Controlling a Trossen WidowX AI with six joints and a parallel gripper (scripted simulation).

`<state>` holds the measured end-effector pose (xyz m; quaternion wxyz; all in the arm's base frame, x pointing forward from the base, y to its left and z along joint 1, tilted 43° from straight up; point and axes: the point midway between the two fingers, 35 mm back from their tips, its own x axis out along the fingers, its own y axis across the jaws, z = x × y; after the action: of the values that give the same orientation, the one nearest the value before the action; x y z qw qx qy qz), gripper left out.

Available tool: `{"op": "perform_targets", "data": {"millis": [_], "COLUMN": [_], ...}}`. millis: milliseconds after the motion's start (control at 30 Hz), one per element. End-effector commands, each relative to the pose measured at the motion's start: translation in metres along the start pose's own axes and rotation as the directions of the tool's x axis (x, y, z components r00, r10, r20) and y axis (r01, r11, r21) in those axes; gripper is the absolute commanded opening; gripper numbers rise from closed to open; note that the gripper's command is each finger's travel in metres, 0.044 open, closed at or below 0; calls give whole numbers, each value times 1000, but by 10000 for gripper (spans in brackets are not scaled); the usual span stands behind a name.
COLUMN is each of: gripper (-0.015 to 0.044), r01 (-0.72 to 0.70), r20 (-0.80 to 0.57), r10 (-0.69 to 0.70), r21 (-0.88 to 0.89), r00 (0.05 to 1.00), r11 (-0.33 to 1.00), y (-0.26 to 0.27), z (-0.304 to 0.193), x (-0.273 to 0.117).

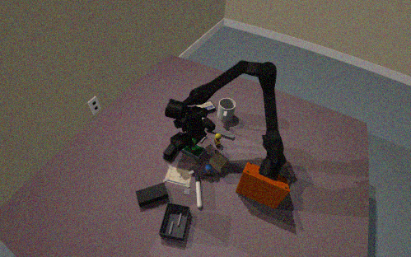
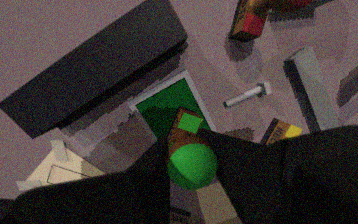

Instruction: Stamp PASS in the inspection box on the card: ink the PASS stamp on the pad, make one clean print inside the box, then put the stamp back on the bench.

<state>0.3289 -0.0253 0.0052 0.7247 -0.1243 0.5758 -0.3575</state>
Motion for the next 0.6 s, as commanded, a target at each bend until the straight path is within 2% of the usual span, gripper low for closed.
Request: {"op": "perform_targets", "data": {"millis": [0,567], "gripper": [0,0], "r01": [3,3], "r20": [1,1], "r10": [-3,-3], "r21": [-3,-3], "r00": [1000,1000], "r11": [1000,1000], "y": [0,-1], "z": [0,0], "x": [1,3]}}
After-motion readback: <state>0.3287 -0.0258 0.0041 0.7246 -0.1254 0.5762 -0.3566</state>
